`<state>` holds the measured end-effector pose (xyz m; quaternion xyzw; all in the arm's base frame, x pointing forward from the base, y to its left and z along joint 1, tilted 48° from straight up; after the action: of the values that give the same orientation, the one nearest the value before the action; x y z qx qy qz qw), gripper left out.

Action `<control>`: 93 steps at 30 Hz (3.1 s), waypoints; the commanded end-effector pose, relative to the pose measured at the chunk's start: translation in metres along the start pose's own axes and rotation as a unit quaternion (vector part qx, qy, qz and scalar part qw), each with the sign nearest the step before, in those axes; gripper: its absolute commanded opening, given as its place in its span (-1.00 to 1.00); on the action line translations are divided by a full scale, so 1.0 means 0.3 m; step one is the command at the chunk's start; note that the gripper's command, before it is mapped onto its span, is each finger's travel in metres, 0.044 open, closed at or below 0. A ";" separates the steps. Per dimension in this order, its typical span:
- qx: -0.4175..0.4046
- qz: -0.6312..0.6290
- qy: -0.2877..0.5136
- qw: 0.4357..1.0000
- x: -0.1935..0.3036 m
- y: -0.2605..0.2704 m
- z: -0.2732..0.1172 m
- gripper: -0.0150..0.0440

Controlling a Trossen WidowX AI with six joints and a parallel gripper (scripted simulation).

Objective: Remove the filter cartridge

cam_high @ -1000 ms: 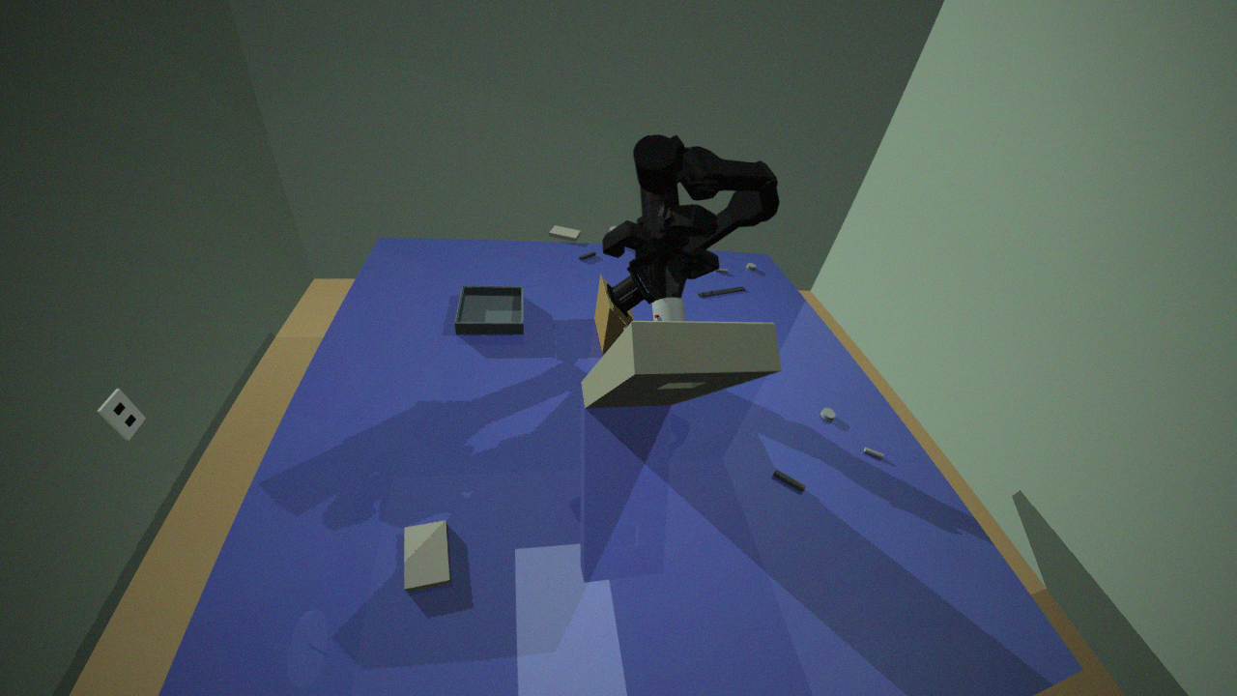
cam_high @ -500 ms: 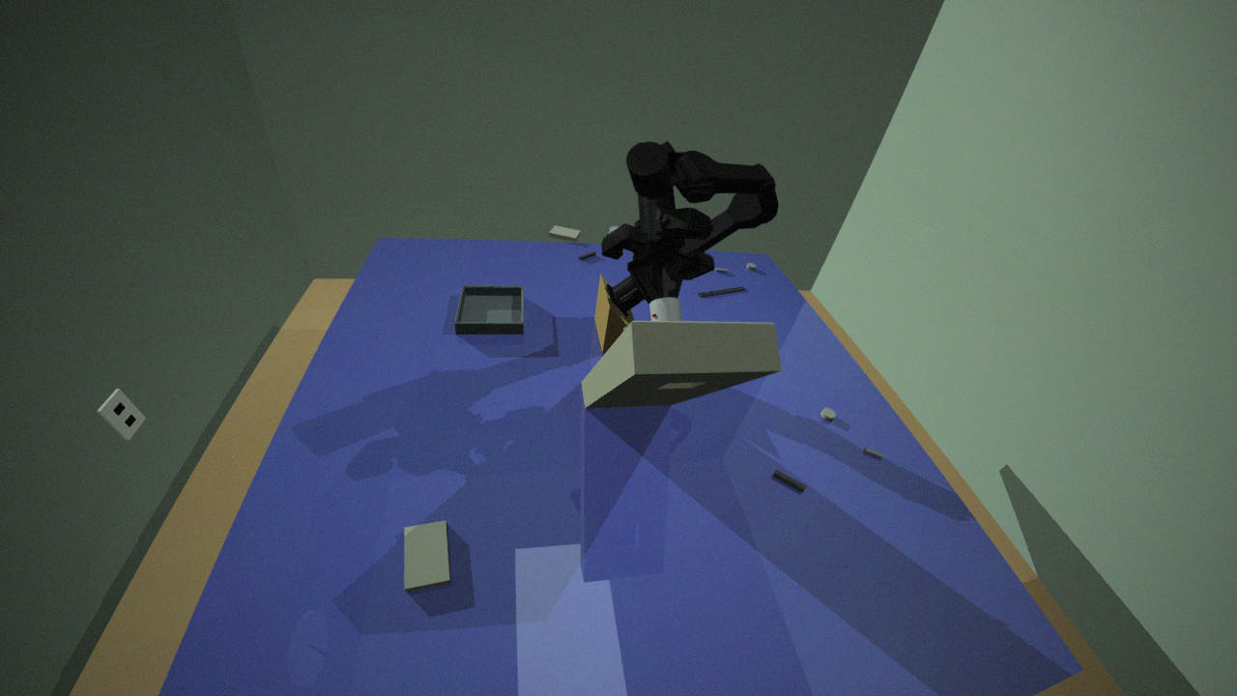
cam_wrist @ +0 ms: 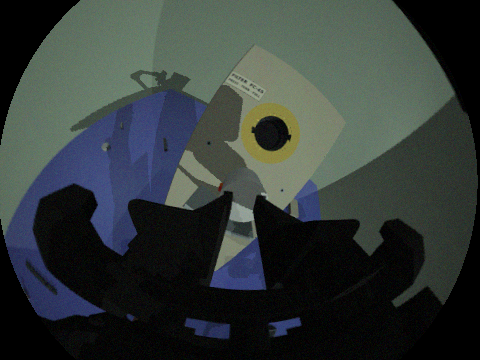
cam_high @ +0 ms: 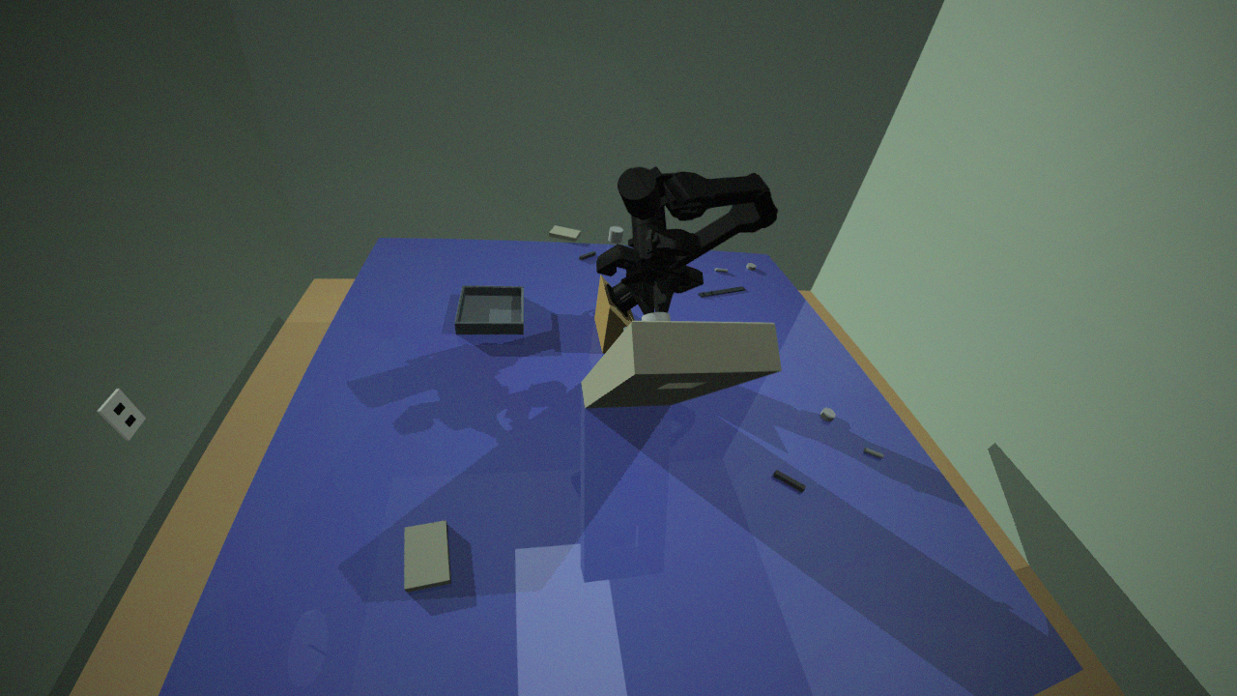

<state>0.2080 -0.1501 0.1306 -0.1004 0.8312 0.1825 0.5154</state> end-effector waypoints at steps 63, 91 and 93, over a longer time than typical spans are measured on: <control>-0.097 0.218 0.189 0.952 -0.050 -0.031 0.018 0.54; -0.097 0.213 0.188 0.954 -0.024 -0.005 0.109 0.27; -0.097 0.213 0.188 0.954 -0.024 -0.005 0.109 0.23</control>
<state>0.2385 -0.1382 0.1234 -0.0025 0.8936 0.3456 0.2865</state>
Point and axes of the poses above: the point midway between the two fingers, 35 mm back from their tips, its own z axis out along the fingers, its own y axis across the jaws, x = y × z, the point moved 4 cm from there along -z, back along the fingers, and after that the axes turned 14 degrees about -z, right-handed, at the moved point
